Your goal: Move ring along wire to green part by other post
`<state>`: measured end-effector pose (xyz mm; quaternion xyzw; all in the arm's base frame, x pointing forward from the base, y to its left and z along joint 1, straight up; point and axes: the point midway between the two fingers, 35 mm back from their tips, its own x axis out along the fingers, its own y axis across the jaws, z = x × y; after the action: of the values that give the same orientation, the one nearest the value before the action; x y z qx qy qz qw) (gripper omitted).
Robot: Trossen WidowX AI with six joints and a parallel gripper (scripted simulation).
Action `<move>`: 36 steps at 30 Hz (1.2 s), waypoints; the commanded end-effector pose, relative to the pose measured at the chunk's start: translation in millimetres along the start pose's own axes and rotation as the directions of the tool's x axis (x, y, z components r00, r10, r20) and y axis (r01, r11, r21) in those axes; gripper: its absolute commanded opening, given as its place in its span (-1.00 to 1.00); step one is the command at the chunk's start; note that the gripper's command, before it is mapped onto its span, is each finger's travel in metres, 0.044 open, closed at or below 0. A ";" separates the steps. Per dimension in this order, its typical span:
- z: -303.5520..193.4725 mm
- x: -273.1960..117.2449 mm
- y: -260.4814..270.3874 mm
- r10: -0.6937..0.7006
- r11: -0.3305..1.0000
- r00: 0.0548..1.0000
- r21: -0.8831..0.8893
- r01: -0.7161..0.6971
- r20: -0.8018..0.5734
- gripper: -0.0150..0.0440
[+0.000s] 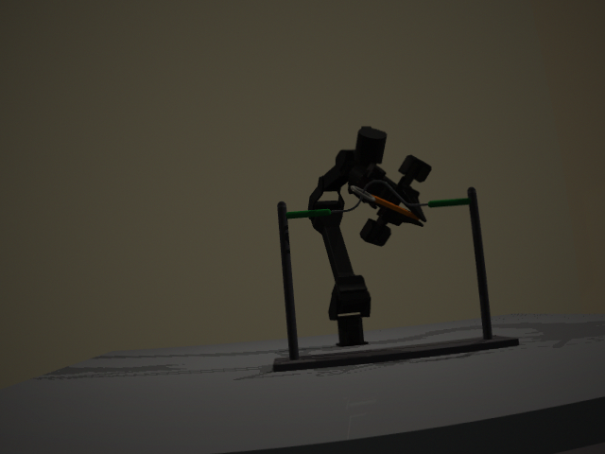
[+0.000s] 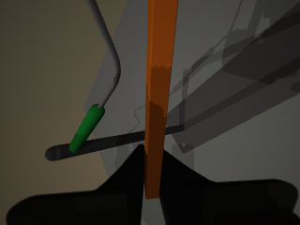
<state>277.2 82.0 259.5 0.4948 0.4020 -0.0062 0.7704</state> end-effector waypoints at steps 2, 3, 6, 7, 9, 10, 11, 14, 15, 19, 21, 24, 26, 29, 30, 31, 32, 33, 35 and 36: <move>0.9 0.3 -0.9 -0.033 0.999 0.999 -0.042 0.033 0.000 -1.00; 1.1 0.3 -1.6 -0.041 0.998 0.999 -0.054 0.041 0.001 -1.00; 1.6 0.1 -5.0 -0.068 0.993 0.998 -0.096 0.069 0.006 -1.00; 1.8 0.0 -6.5 -0.080 0.990 0.997 -0.113 0.080 0.009 -1.00; 2.5 -0.2 -10.1 -0.105 0.982 0.994 -0.153 0.106 0.015 -1.00; 2.9 -0.3 -12.4 -0.120 0.977 0.993 -0.177 0.122 0.020 -1.00; 3.4 -0.5 -14.8 -0.135 0.970 0.990 -0.201 0.138 0.025 -1.00; 5.4 -1.3 -22.3 -0.181 0.944 0.983 -0.274 0.186 0.042 -1.00; 6.2 -1.6 -25.1 -0.196 0.932 0.979 -0.300 0.202 0.049 -1.00; 10.4 -3.5 -36.0 -0.256 0.877 0.963 -0.400 0.268 0.082 -1.00; 12.9 -4.7 -41.4 -0.284 0.843 0.953 -0.447 0.299 0.101 -1.00; 17.3 -6.9 -49.1 -0.323 0.786 0.937 -0.515 0.343 0.133 -1.00; 20.6 -8.6 -54.1 -0.346 0.743 0.925 -0.557 0.371 0.155 -1.00; 26.2 -11.5 -61.1 -0.377 0.673 0.906 -0.615 0.410 0.191 -1.00; 28.1 -12.6 -63.2 -0.387 0.648 0.899 -0.633 0.422 0.204 -1.00; 30.2 -13.7 -65.4 -0.396 0.623 0.893 -0.651 0.434 0.216 -1.00; 32.2 -14.8 -67.4 -0.404 0.597 0.886 -0.668 0.445 0.229 -1.00; 34.4 -15.9 -69.4 -0.412 0.570 0.878 -0.684 0.456 0.242 -1.00; 38.8 -18.4 -73.1 -0.426 0.514 0.864 -0.713 0.476 0.269 -1.00; 41.2 -19.7 -74.8 -0.432 0.486 0.856 -0.727 0.486 0.283 -1.00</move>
<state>261.2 14.1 226.3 0.0343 0.4536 -0.0481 0.8893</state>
